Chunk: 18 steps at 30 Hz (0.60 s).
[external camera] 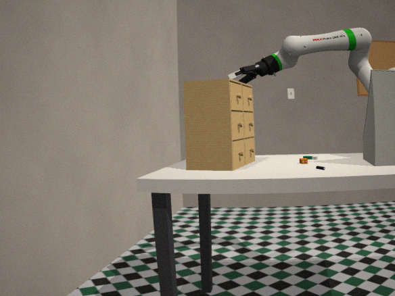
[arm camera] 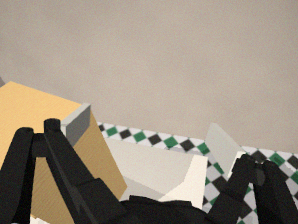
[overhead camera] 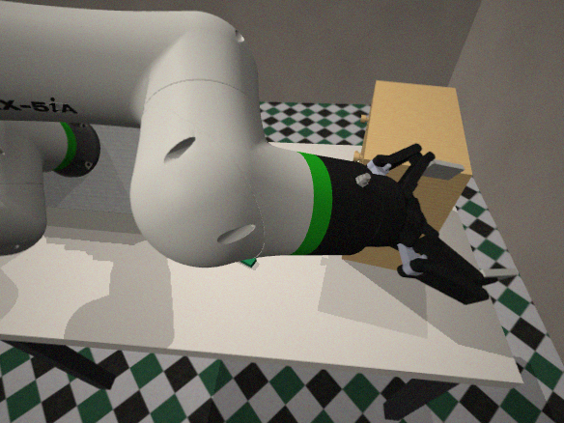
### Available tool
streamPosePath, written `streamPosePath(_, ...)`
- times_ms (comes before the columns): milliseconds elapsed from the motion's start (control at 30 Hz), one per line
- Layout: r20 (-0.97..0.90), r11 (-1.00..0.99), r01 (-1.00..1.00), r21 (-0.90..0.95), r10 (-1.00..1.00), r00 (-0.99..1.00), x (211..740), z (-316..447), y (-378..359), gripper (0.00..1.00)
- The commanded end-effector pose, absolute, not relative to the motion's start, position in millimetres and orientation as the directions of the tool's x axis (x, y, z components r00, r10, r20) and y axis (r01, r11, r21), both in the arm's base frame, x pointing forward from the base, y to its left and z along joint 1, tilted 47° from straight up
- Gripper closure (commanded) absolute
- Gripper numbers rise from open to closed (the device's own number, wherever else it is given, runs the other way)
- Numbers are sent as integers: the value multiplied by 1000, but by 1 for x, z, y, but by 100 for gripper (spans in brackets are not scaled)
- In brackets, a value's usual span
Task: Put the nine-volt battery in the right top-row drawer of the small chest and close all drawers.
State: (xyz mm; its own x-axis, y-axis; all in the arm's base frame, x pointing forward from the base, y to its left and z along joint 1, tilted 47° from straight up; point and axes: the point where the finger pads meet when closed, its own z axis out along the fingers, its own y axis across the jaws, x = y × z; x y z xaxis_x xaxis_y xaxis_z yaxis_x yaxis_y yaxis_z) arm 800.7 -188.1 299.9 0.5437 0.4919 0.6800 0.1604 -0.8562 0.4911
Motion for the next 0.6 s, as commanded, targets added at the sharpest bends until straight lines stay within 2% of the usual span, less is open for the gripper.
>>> streamPosePath(0,728,-869,157,469,481,488,810,335,-156,0)
streamPosePath(100,747,-874,156,460,476,464,812,349,-142,0)
streamPosePath(200,809,-893,159,421,449,379,818,400,-95,0)
streamPosePath(567,917,-928,196,318,353,185,810,515,6,0)
